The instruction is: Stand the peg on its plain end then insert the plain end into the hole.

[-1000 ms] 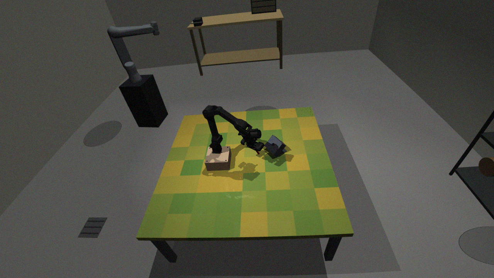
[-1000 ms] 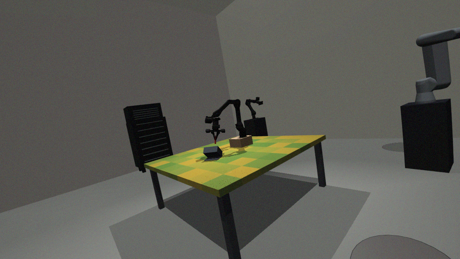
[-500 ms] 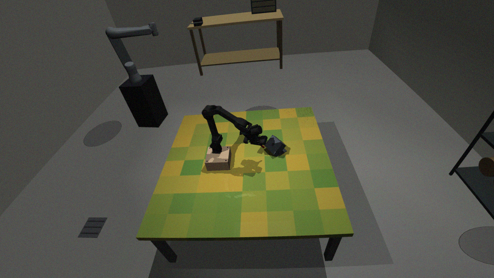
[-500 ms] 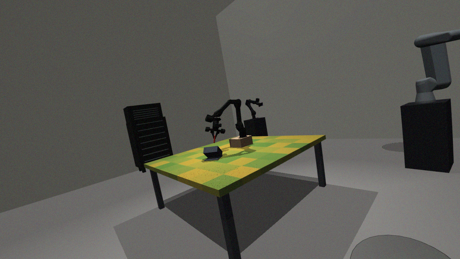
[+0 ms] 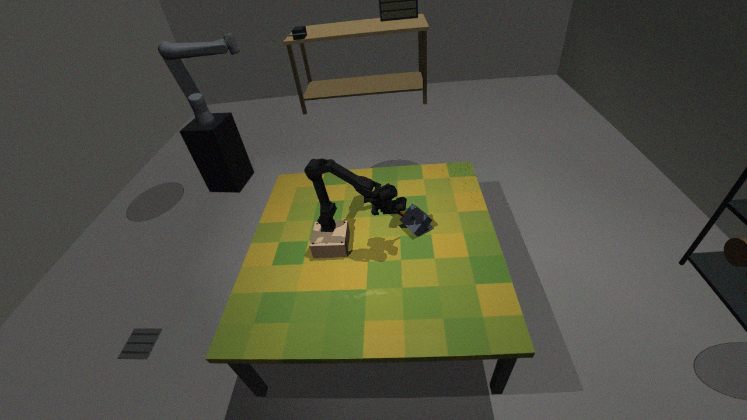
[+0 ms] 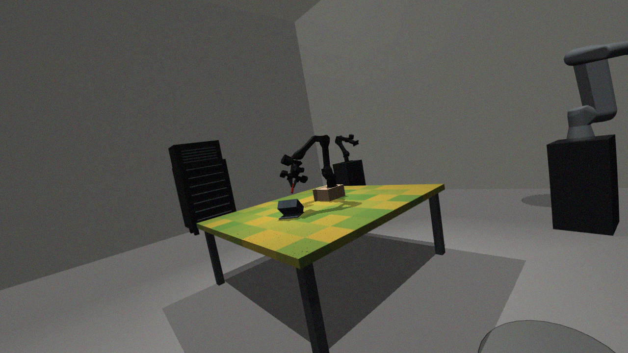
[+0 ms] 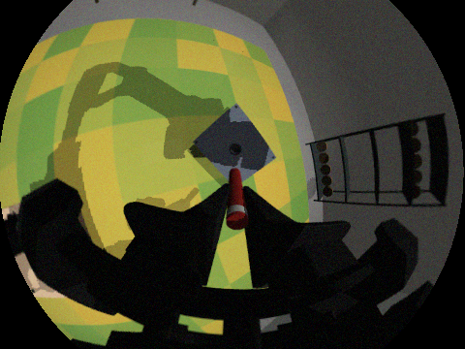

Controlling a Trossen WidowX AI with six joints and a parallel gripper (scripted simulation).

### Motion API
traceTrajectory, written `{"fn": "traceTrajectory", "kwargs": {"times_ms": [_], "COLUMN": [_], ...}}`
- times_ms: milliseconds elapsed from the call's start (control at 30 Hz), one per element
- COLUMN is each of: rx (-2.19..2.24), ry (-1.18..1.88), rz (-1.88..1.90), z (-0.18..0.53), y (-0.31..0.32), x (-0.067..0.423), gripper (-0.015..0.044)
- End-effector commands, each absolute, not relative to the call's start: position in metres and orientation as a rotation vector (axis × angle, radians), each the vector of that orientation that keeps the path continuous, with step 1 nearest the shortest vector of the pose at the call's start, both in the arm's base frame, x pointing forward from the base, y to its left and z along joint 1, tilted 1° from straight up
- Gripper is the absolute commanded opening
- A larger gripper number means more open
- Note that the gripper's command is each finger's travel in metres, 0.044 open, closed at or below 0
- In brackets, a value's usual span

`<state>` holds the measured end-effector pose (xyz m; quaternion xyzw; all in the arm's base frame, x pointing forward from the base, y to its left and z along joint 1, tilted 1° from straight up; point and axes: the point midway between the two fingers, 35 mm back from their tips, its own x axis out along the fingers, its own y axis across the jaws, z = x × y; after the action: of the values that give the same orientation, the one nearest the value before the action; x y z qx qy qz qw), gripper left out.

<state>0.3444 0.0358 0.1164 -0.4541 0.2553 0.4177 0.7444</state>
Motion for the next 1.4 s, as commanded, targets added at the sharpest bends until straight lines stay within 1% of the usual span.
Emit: {"fn": "traceTrajectory", "kwargs": {"times_ms": [0,1367], "rx": [-0.999,-1.014], "ry": [0.548,0.505], "rz": [0.924,0.936], "z": [0.113,0.076], "y": [0.04,0.07], "x": [0.347,0.377], "gripper": [0.0,0.0]}}
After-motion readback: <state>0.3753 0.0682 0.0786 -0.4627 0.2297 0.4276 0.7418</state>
